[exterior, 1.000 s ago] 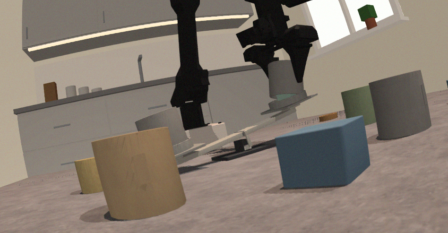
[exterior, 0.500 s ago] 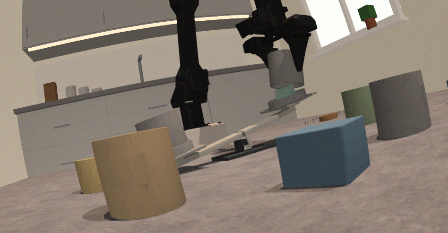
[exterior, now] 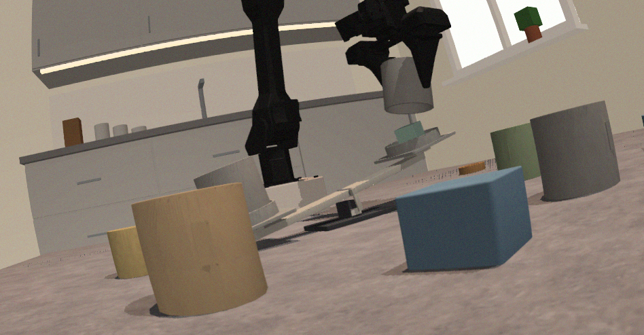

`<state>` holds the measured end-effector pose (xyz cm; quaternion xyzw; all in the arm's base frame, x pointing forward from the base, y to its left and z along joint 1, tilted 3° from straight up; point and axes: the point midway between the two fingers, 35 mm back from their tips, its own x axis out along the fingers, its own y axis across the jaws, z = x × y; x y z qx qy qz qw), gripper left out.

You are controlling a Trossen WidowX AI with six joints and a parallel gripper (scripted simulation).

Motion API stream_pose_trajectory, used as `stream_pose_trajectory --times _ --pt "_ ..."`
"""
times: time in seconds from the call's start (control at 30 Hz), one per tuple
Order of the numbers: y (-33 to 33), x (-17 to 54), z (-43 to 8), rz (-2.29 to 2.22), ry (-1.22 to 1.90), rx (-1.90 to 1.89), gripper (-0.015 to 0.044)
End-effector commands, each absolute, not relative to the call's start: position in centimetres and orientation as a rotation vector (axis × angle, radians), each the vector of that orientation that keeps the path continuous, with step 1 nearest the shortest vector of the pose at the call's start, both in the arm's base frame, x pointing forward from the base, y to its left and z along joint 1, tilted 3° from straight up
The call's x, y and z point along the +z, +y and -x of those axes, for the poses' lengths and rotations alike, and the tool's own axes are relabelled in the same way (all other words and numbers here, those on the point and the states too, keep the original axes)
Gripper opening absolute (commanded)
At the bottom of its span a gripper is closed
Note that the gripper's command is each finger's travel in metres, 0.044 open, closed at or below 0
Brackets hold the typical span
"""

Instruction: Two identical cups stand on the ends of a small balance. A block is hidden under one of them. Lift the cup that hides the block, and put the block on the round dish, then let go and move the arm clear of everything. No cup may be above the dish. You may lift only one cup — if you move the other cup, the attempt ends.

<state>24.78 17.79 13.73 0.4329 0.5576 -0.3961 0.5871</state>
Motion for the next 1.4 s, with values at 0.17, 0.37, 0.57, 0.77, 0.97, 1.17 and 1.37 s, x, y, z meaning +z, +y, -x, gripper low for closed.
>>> stream_pose_trajectory --times 0.17,0.37,0.57,0.77,0.97,1.17,1.37 --pt "17.8 15.3 -24.6 -1.024 1.297 -0.916 0.0" --pt "17.7 16.1 -24.5 -1.024 1.298 -0.916 0.0" --pt "17.6 16.8 -24.3 -1.024 1.298 -0.916 0.0" --pt "17.4 16.3 -24.2 -1.009 1.3 -0.923 0.0" --pt "17.4 16.3 -24.2 -1.009 1.3 -0.923 0.0" --pt "17.4 16.3 -24.2 -1.009 1.3 -0.923 0.0" --pt "17.4 16.3 -24.2 -1.009 1.3 -0.923 0.0"
